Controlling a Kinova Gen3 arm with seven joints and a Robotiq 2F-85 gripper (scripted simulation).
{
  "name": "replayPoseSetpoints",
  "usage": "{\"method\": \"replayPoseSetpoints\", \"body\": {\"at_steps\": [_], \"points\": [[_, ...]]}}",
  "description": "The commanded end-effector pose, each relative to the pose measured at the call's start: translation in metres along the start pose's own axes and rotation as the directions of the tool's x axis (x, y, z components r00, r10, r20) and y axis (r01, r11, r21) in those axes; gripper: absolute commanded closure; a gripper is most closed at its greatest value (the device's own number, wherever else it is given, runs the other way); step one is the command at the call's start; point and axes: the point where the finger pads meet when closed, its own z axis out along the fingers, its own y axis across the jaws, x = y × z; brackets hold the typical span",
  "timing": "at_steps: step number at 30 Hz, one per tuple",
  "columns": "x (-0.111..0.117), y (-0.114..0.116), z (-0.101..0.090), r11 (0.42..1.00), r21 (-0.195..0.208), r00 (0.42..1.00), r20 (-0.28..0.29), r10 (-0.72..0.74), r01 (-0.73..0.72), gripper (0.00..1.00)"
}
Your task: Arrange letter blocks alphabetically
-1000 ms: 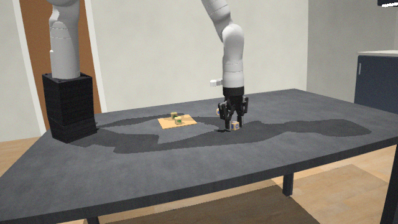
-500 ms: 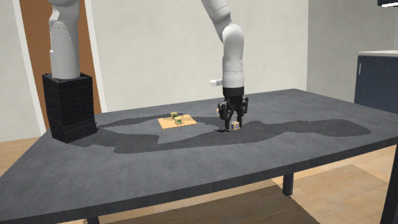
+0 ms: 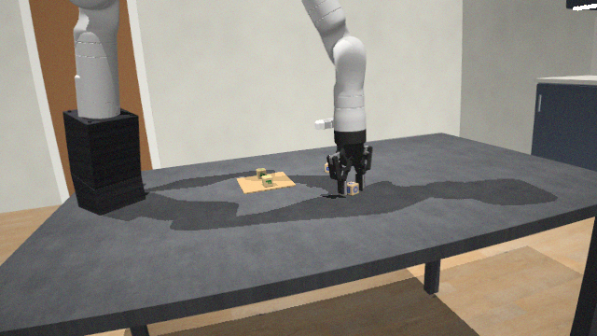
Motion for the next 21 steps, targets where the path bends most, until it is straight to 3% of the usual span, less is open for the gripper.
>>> {"method": "replayPoseSetpoints", "body": {"at_steps": [1, 2, 3, 19, 20, 21], "points": [[-0.0006, 0.0009, -0.0011, 1.000, -0.002, 1.000, 0.001, 0.000, 0.000, 0.38], [-0.0006, 0.0009, -0.0011, 1.000, -0.002, 1.000, 0.001, 0.000, 0.000, 0.38], [-0.0006, 0.0009, -0.0011, 1.000, -0.002, 1.000, 0.001, 0.000, 0.000, 0.59], [-0.0006, 0.0009, -0.0011, 1.000, -0.002, 1.000, 0.001, 0.000, 0.000, 0.59], [-0.0006, 0.0009, -0.0011, 1.000, -0.002, 1.000, 0.001, 0.000, 0.000, 0.79], [-0.0006, 0.0009, -0.0011, 1.000, -0.002, 1.000, 0.001, 0.000, 0.000, 0.79]]}}
